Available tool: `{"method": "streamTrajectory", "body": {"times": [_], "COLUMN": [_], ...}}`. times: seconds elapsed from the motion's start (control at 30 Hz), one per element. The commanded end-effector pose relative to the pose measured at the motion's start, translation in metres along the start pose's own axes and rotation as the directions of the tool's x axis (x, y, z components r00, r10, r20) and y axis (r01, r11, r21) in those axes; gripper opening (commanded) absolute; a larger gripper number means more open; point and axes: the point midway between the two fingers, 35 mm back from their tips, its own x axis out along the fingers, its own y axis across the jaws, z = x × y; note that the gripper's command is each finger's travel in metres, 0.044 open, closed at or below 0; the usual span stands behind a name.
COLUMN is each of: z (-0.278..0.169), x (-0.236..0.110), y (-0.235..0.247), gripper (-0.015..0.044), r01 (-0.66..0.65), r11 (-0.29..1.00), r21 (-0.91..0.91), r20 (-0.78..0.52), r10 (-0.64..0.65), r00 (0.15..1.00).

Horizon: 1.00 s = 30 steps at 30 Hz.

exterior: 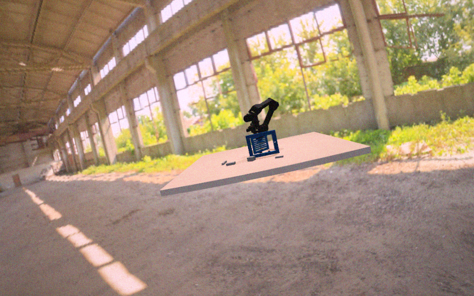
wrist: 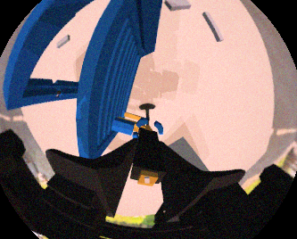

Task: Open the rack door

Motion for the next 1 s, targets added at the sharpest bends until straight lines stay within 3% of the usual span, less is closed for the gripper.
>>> {"method": "streamTrajectory", "body": {"times": [0.0,0.97], "z": [0.002,0.029], "x": [0.000,0.000], "y": [-0.008,-0.064], "gripper": [0.0014,0.0014], "r01": [-0.003,0.004], "r11": [0.996,0.868], "r21": [-0.084,-0.496], "r20": [0.006,0.008], "r10": [0.003,0.000], "r00": [1.000,1.000]}}
